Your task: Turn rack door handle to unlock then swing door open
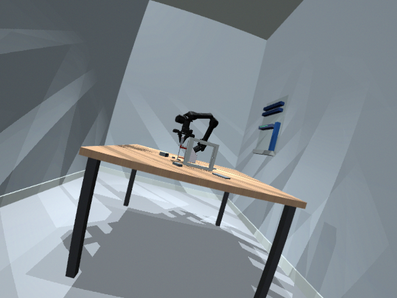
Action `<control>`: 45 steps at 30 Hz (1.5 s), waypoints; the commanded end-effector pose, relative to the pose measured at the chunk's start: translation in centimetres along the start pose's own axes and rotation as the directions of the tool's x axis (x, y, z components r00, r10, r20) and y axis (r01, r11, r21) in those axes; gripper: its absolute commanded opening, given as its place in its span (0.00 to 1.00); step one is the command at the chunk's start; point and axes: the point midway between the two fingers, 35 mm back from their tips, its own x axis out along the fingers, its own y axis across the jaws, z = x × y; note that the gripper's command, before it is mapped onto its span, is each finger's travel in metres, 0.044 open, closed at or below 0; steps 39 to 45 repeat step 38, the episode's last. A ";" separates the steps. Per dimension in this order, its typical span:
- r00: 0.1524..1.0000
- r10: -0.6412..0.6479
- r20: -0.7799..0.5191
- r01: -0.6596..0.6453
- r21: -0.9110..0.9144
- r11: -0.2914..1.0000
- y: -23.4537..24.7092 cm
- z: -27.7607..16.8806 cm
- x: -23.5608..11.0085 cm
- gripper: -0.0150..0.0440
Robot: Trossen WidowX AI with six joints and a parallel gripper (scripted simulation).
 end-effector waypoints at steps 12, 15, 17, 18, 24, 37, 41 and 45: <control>1.000 -0.001 -0.002 0.000 -0.012 1.000 0.0 0.0 -0.2 0.74; 1.000 -0.001 -0.002 0.001 -0.012 1.000 -0.1 0.0 -0.6 0.74; 1.000 -0.001 -0.002 0.001 -0.012 1.000 -0.1 0.1 -0.9 0.74; 1.000 -0.001 -0.002 0.001 -0.012 1.000 -0.1 0.1 -1.0 0.74; 1.000 -0.001 -0.003 0.001 -0.011 1.000 -0.2 0.1 -1.8 0.74; 1.000 -0.002 -0.003 0.002 -0.011 1.000 -0.2 0.1 -3.6 0.74; 1.000 -0.002 -0.003 0.002 -0.011 1.000 -0.2 0.1 -3.7 0.74; 1.000 -0.002 -0.003 0.002 -0.011 1.000 -0.2 0.1 -3.7 0.74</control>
